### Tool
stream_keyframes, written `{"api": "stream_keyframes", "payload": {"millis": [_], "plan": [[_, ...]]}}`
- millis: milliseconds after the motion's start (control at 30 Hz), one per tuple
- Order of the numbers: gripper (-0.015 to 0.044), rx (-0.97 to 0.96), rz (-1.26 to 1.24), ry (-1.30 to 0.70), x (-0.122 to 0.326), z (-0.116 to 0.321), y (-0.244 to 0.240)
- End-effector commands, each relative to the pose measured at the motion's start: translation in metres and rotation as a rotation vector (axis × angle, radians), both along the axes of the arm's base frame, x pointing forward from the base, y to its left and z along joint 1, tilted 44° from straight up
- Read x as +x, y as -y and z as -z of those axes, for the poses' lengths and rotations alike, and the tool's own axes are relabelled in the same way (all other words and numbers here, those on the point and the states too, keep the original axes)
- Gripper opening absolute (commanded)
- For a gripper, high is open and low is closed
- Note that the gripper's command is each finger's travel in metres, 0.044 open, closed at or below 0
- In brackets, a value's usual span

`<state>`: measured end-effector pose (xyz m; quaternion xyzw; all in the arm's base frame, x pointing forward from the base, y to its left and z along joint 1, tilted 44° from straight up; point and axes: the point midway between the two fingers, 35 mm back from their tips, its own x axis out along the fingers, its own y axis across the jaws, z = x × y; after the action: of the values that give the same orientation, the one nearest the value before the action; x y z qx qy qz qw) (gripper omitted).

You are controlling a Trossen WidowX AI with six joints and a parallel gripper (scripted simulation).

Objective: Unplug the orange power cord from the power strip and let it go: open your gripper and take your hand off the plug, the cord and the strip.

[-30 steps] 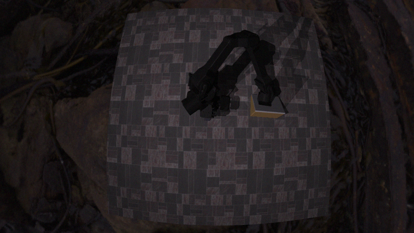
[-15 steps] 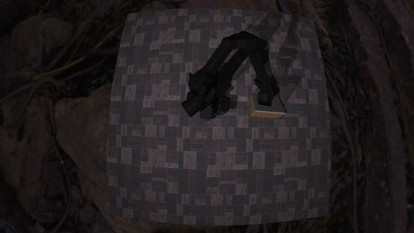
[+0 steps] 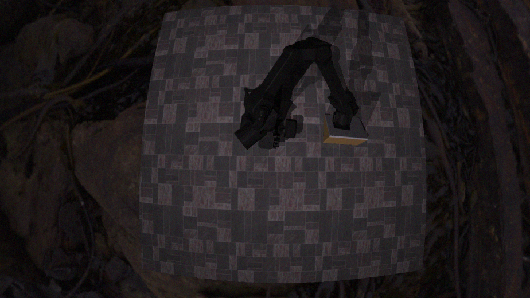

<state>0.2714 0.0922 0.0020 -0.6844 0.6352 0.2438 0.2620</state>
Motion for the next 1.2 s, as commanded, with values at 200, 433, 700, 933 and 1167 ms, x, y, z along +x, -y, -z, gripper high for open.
{"api": "stream_keyframes", "payload": {"millis": [200,433,700,933,1167], "plan": [[0.0,0.089,-0.012,0.008,-0.001,0.025,-0.043],[0.0079,0.084,-0.012,0.007,-0.002,0.025,-0.042],[0.0289,0.084,-0.012,0.007,-0.002,0.025,-0.042],[0.044,0.086,-0.013,0.008,-0.001,0.034,-0.058],[0.044,0.088,-0.012,0.008,-0.004,0.057,-0.094]]}}
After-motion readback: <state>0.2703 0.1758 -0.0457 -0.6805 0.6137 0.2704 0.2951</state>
